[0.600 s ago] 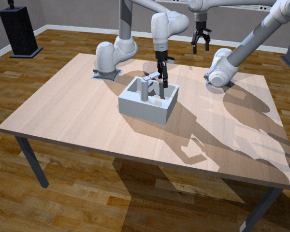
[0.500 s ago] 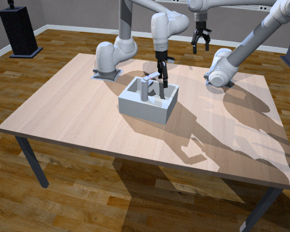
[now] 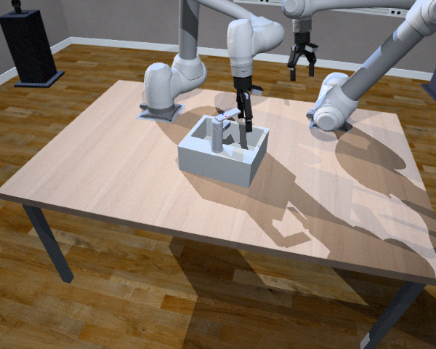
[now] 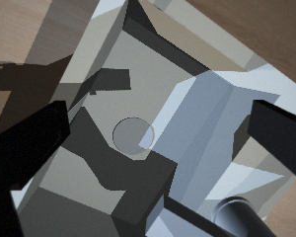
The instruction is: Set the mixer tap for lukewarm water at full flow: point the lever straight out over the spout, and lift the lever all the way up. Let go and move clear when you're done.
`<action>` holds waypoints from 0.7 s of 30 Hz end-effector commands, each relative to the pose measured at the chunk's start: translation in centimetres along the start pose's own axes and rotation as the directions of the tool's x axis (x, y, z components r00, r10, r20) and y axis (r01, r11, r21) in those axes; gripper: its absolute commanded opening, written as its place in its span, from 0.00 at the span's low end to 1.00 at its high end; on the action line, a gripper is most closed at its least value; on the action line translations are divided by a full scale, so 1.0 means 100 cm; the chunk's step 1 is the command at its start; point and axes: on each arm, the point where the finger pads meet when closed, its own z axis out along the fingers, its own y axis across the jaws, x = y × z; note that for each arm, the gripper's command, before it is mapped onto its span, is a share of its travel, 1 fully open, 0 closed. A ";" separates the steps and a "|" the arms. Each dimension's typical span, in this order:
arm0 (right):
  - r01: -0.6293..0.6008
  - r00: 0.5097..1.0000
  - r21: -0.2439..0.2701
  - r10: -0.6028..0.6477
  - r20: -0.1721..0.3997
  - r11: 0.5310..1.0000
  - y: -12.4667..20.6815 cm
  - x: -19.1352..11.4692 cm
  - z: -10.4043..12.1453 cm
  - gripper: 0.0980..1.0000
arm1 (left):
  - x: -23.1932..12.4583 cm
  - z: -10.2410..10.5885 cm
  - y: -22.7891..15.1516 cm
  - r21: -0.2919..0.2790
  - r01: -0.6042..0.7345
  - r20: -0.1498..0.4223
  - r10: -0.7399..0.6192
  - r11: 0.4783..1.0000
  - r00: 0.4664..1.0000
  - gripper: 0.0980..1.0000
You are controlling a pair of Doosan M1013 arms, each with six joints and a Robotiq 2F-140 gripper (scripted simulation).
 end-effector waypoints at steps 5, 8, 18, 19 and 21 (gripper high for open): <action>0.008 0.996 0.010 -0.009 0.084 1.000 -0.060 -0.038 -0.059 1.00 | 0.000 -0.001 0.000 -0.001 0.000 0.000 0.000 1.000 1.000 1.00; 0.003 0.988 0.009 -0.004 0.152 1.000 -0.091 -0.064 -0.086 1.00 | 0.000 -0.001 0.000 -0.001 0.000 0.000 0.000 1.000 1.000 1.00; -0.001 0.984 0.006 0.000 0.176 1.000 -0.123 -0.091 -0.115 1.00 | -0.005 -0.009 0.009 0.008 0.036 0.005 -0.036 0.999 0.999 1.00; -0.001 0.984 0.006 0.000 0.176 1.000 -0.123 -0.091 -0.115 1.00 | -0.008 -0.014 0.014 0.014 0.060 0.008 -0.060 0.998 0.998 1.00; -0.005 0.984 0.006 0.003 0.176 1.000 -0.123 -0.092 -0.115 1.00 | -0.017 -0.028 0.032 0.031 0.127 0.016 -0.127 0.991 0.992 1.00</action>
